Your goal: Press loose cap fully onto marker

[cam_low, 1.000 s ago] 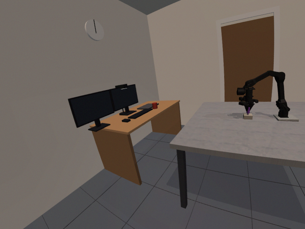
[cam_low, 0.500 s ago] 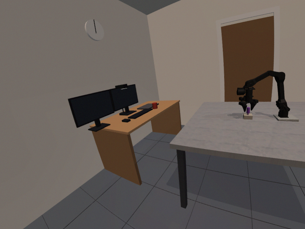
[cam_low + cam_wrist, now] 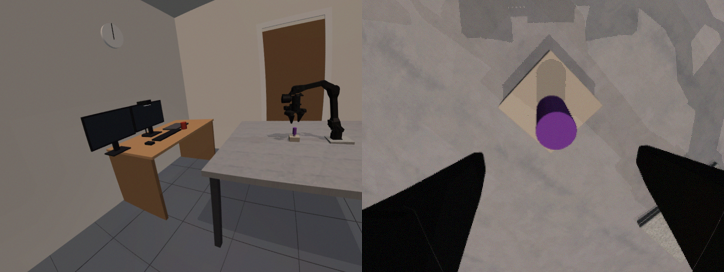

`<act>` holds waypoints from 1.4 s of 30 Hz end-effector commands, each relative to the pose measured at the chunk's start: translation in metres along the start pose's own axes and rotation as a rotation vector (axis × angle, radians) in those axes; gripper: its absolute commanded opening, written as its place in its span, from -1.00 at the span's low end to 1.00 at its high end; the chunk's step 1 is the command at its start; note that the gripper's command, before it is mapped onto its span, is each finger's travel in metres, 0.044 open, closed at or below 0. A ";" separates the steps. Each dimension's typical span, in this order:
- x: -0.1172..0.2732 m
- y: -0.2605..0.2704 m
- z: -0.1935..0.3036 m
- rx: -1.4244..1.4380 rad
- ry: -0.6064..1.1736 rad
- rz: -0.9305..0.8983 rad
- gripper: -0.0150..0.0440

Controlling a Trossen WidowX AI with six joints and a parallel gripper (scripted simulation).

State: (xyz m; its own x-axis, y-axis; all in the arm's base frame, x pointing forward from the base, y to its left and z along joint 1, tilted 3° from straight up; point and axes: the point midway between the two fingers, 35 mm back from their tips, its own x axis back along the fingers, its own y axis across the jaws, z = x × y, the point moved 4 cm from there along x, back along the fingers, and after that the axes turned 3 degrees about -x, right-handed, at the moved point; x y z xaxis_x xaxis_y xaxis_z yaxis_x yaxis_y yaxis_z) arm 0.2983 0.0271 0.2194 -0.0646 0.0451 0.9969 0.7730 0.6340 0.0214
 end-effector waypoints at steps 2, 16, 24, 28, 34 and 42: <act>-0.004 0.000 0.001 0.332 0.006 0.007 0.47; -0.009 0.000 0.001 0.772 0.008 0.005 -0.49; -0.011 0.000 0.001 0.772 0.008 0.005 -0.49; -0.016 0.000 0.002 0.772 0.008 0.005 -0.49; -0.026 0.000 0.002 0.772 0.008 0.006 -0.49; -0.038 0.000 0.002 0.772 0.008 0.006 -0.49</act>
State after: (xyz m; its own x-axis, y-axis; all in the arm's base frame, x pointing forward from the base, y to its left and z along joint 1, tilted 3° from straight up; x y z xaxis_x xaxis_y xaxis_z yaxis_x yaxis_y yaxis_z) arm 0.3005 0.0271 0.1870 -0.0615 0.0455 0.9971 0.1191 0.9922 -0.0379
